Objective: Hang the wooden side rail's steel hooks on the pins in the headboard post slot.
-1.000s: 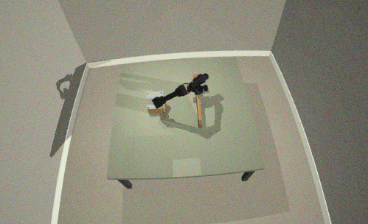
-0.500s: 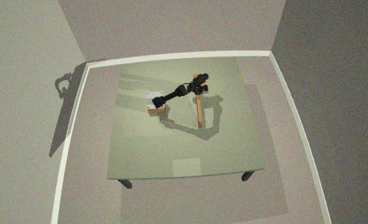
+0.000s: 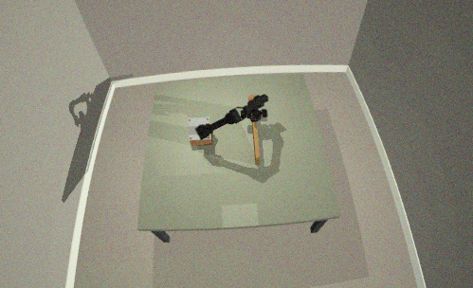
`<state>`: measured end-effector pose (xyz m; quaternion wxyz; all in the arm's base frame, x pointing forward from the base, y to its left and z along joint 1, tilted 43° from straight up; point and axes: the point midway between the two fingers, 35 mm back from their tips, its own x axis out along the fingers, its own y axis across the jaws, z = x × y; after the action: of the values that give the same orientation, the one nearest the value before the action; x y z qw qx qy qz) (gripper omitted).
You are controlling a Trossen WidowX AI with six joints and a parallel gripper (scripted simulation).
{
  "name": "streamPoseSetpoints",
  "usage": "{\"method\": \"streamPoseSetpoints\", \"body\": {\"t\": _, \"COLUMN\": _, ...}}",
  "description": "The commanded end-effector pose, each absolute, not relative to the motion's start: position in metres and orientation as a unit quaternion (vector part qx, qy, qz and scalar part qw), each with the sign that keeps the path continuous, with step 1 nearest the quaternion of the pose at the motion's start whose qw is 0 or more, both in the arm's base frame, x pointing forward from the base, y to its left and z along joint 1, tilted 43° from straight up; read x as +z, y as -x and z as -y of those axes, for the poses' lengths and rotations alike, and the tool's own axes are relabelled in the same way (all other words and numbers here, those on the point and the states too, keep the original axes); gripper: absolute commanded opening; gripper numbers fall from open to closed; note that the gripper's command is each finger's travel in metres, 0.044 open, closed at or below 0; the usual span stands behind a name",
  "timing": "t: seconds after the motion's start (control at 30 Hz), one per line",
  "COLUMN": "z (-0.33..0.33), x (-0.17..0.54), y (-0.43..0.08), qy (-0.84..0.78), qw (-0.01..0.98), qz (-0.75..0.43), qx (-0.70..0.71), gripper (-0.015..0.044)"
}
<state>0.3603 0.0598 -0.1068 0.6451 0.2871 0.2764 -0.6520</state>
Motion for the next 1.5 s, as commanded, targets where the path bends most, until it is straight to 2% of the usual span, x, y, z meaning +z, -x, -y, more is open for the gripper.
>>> {"method": "streamPoseSetpoints", "body": {"t": 0.0, "z": -0.0641, "x": -0.1077, "y": -0.3605, "qy": -0.29, "qw": 0.647, "qz": -0.28, "qx": -0.648, "gripper": 0.0}}
{"method": "streamPoseSetpoints", "body": {"t": 1.47, "z": -0.0591, "x": -0.1131, "y": -0.3605, "qy": -0.289, "qw": 0.647, "qz": -0.28, "qx": -0.648, "gripper": 0.0}}
